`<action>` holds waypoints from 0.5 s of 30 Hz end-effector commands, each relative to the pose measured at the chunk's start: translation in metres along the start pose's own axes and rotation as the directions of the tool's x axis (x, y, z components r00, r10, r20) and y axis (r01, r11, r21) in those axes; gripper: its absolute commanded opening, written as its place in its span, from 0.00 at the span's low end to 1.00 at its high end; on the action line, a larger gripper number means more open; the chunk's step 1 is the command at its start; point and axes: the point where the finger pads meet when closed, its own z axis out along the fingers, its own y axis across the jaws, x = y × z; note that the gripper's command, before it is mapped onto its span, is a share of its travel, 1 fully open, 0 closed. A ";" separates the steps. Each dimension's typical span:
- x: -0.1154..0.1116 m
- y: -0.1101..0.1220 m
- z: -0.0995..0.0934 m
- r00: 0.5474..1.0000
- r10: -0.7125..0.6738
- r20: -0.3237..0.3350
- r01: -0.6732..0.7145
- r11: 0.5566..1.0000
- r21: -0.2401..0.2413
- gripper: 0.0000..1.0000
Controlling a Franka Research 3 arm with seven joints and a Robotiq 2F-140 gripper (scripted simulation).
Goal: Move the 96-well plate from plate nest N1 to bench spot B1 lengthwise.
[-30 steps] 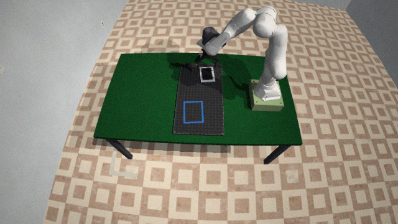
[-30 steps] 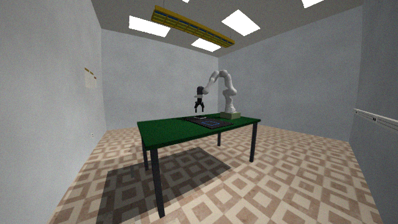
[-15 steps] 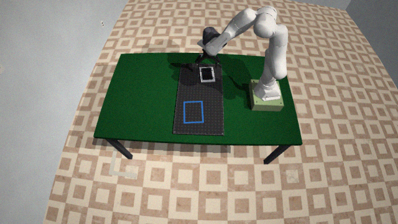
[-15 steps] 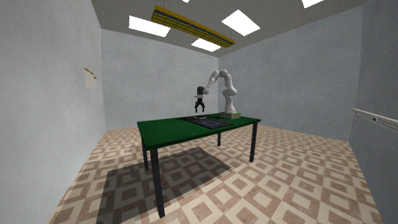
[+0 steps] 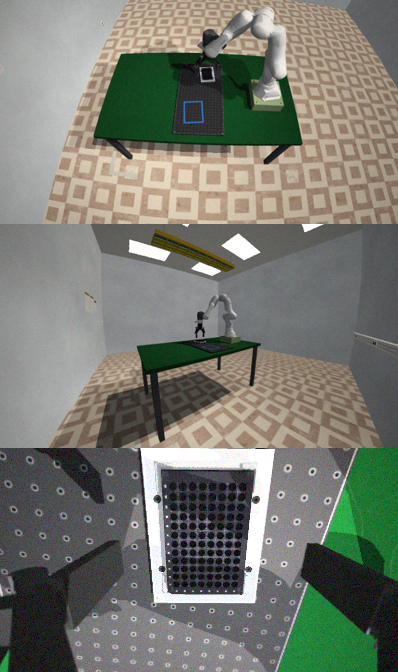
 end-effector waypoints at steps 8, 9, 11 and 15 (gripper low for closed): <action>0.002 -0.003 0.013 1.000 -0.006 -0.003 0.006 1.000 0.010 1.00; 0.002 -0.003 0.015 1.000 -0.006 -0.003 0.006 1.000 0.010 1.00; 0.002 -0.003 0.018 1.000 -0.006 -0.003 0.006 1.000 0.010 1.00; 0.002 -0.003 0.025 1.000 -0.006 -0.003 0.006 1.000 0.010 1.00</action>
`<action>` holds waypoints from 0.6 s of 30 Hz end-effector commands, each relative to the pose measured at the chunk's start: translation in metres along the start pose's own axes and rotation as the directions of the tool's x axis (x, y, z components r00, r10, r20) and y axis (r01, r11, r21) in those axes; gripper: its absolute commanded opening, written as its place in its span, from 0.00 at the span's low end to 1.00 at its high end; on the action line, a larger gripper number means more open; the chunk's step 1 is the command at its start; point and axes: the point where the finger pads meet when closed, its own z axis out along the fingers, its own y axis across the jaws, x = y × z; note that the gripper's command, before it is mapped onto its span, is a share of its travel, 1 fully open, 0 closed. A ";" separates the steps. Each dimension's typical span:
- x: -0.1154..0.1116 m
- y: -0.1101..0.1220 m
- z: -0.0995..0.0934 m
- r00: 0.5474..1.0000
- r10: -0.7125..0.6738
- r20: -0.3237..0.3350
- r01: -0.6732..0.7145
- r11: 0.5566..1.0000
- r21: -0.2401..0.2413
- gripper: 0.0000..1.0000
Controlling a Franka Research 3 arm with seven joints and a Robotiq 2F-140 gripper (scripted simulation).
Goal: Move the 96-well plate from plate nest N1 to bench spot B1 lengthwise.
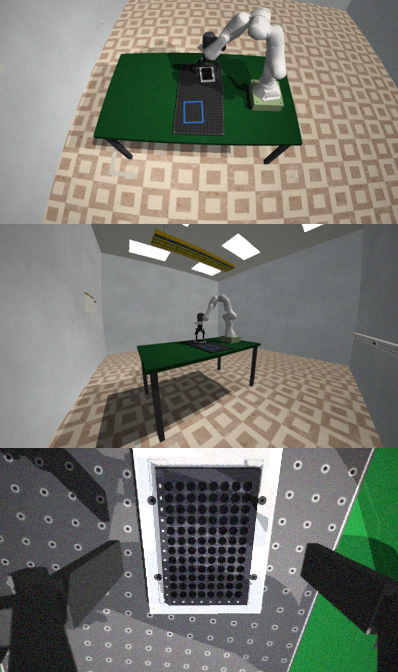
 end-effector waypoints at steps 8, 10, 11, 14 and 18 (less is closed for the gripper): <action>0.003 -0.003 0.013 1.000 -0.012 -0.005 0.012 1.000 0.011 1.00; 0.003 -0.003 0.017 1.000 -0.012 -0.005 0.012 1.000 0.011 1.00; 0.003 -0.003 0.018 1.000 -0.012 -0.005 0.012 1.000 0.011 1.00; 0.003 -0.004 0.021 1.000 -0.012 -0.005 0.012 1.000 0.011 1.00; 0.003 -0.004 0.021 1.000 -0.012 -0.005 0.012 1.000 0.011 1.00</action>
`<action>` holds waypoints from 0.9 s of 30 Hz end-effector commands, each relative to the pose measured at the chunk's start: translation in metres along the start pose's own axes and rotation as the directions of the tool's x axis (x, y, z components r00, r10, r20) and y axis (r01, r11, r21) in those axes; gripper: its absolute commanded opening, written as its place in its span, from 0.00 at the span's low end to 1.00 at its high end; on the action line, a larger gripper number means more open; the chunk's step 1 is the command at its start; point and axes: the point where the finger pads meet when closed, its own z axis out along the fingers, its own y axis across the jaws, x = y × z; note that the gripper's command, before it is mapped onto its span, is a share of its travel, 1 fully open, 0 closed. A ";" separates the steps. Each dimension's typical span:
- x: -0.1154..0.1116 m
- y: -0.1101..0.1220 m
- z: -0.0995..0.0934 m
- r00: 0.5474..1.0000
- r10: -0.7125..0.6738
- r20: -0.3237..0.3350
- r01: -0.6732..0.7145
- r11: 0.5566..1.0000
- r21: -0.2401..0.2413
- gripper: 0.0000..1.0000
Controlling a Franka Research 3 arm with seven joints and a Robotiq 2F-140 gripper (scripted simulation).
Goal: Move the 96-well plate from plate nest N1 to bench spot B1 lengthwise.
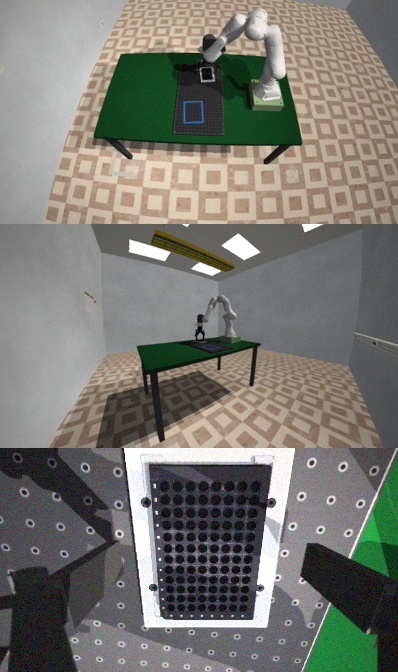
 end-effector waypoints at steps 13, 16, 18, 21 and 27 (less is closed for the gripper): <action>0.003 -0.003 -0.001 1.000 -0.008 -0.005 0.008 1.000 0.010 1.00; 0.003 -0.003 -0.001 1.000 -0.008 -0.005 0.008 1.000 0.010 1.00; 0.003 -0.003 -0.001 1.000 -0.008 -0.005 0.008 1.000 0.010 1.00; 0.003 -0.003 -0.001 1.000 -0.008 -0.005 0.008 1.000 0.010 0.63; 0.003 -0.003 -0.001 1.000 -0.008 -0.005 0.008 1.000 0.010 0.63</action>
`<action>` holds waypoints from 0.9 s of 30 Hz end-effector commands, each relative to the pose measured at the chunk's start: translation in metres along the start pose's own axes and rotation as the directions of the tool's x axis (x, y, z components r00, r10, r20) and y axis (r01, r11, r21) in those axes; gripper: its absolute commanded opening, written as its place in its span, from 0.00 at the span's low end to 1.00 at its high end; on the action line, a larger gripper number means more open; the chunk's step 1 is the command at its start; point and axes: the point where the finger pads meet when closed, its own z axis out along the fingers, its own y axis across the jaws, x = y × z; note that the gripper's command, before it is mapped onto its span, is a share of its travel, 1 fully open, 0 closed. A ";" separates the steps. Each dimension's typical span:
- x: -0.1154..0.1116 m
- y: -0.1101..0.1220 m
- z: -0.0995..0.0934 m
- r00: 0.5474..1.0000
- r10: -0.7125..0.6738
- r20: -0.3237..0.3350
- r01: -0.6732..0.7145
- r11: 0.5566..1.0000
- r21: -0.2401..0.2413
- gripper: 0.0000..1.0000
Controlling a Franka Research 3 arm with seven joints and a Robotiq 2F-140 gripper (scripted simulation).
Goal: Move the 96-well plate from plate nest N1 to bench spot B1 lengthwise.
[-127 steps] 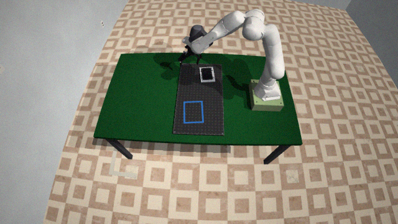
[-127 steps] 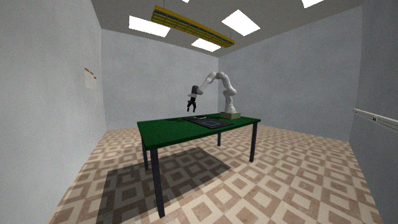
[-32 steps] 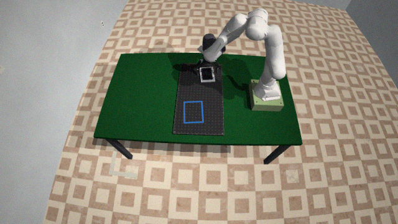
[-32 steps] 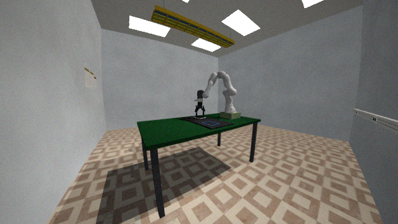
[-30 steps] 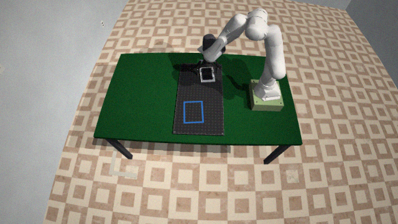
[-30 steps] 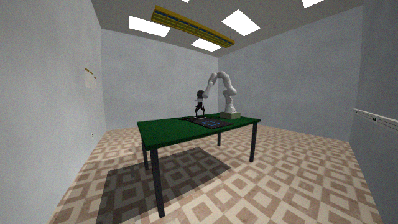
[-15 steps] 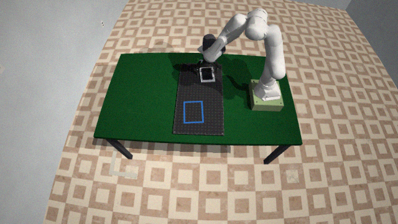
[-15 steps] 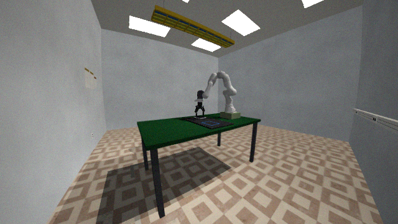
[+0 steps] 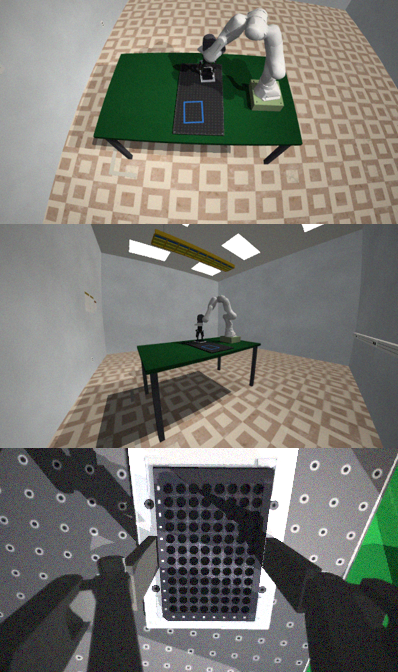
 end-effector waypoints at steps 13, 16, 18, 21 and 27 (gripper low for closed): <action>0.001 -0.001 0.000 1.000 -0.004 -0.002 0.004 1.000 0.003 0.63; 0.001 -0.001 0.000 1.000 -0.004 -0.002 0.004 1.000 0.003 0.63; 0.001 -0.001 0.000 1.000 -0.004 -0.002 0.004 1.000 0.003 0.63; 0.001 -0.001 -0.001 1.000 -0.004 -0.002 0.004 1.000 0.003 0.62; 0.001 -0.001 -0.001 1.000 -0.004 -0.002 0.004 1.000 0.003 0.61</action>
